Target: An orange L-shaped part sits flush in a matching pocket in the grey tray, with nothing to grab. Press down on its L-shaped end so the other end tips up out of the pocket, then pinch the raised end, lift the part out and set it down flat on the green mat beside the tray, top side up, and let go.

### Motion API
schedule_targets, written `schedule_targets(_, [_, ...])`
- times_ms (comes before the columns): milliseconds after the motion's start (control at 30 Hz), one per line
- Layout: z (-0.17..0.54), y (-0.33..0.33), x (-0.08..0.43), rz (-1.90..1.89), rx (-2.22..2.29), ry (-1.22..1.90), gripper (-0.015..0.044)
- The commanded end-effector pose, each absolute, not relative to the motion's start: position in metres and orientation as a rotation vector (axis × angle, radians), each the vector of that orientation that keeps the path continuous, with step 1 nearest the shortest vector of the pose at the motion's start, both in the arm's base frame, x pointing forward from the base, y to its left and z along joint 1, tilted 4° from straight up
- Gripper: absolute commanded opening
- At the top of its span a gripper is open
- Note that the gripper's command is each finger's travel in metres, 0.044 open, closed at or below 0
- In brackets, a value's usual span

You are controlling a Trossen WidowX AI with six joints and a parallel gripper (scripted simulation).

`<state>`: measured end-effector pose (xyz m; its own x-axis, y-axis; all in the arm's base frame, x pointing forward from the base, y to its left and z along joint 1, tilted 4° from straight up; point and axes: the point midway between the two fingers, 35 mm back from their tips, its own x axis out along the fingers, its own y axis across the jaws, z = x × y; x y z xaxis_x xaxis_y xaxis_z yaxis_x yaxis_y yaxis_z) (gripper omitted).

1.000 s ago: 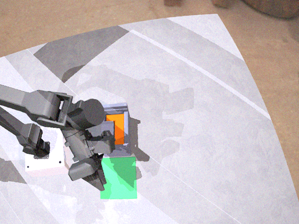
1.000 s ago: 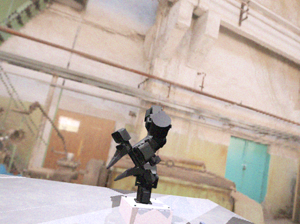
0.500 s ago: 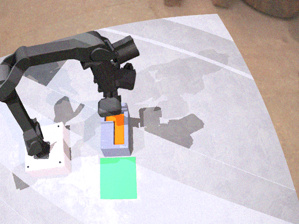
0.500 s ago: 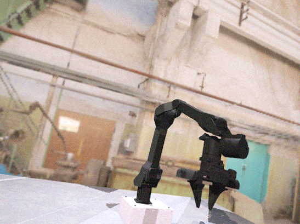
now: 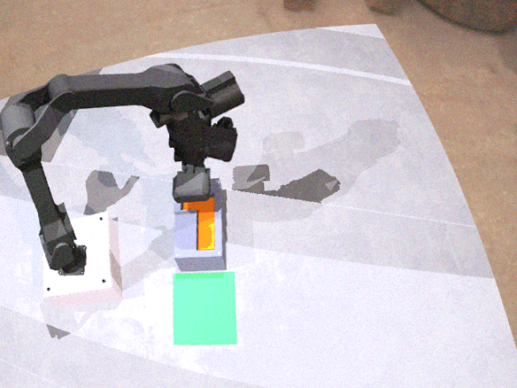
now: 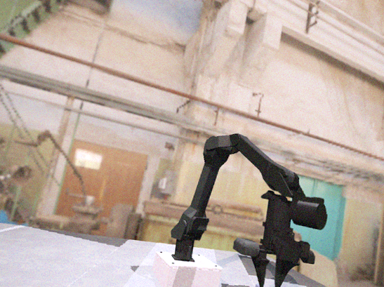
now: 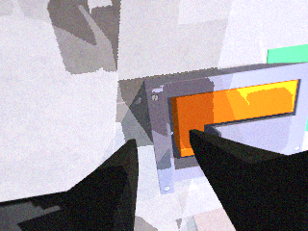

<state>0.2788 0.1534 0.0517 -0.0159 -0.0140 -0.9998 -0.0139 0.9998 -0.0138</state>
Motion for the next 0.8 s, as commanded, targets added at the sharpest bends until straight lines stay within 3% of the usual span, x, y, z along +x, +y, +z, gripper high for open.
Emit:
schedule_targets(0, [0.024, 0.15, 0.272, -0.01, -0.026, 1.61, 0.018])
schedule_targets(767, [-0.005, 0.15, 0.271, -0.01, -0.026, 1.61, 0.018])
